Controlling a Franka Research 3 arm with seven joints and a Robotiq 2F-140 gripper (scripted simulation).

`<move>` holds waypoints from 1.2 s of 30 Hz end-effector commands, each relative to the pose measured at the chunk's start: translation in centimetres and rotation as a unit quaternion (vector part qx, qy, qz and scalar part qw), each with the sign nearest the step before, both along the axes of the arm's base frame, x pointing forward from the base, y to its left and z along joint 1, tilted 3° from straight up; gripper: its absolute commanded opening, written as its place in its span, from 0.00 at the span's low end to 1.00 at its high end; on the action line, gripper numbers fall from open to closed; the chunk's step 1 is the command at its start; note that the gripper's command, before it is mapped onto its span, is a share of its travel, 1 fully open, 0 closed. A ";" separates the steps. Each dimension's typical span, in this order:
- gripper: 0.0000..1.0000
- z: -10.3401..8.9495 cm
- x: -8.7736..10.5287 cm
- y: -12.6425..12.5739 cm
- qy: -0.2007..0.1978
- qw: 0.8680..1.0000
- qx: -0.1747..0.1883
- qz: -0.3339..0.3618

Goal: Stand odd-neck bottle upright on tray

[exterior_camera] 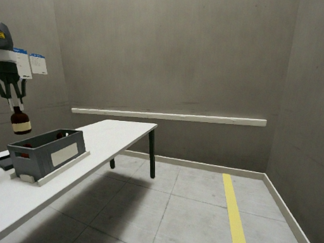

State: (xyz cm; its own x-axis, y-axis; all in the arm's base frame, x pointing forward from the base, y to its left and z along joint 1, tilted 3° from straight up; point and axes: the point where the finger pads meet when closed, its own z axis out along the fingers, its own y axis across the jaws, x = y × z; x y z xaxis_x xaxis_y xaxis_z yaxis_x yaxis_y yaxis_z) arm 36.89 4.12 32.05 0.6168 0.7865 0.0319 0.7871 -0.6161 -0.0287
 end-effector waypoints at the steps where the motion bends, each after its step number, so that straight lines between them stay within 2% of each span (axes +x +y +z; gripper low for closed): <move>1: 0.10 0.3 0.4 0.9 -0.004 1.000 0.005 -0.010; 36: 0.10 0.6 1.6 6.0 -0.004 1.000 0.005 -0.010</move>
State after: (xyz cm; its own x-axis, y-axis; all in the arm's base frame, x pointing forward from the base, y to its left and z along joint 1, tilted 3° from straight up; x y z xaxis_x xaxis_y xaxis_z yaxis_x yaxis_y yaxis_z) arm 38.24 9.68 32.36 0.6219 0.7824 0.0335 0.7831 -0.6212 -0.0278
